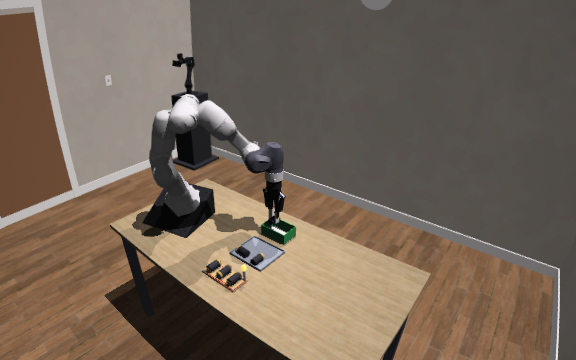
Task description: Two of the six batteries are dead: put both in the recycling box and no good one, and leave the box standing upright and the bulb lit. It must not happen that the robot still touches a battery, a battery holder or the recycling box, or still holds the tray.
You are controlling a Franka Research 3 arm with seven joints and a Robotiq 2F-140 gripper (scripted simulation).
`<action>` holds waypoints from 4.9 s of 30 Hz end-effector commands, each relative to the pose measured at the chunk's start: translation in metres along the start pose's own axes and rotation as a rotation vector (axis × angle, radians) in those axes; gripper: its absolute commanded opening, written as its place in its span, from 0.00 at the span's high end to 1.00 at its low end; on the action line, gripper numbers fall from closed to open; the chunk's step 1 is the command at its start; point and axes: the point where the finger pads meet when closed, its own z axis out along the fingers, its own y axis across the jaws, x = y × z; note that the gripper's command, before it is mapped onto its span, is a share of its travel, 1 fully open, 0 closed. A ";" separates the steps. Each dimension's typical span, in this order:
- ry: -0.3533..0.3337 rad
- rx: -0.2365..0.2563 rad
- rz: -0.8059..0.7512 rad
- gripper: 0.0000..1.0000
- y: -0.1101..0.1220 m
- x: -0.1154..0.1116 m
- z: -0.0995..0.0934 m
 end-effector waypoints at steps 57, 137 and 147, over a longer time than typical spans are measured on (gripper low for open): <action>0.003 -0.003 -0.006 0.84 0.000 0.000 -0.001; 0.003 -0.003 -0.006 0.71 0.000 0.000 0.064; 0.003 -0.003 -0.006 0.71 0.000 0.000 0.064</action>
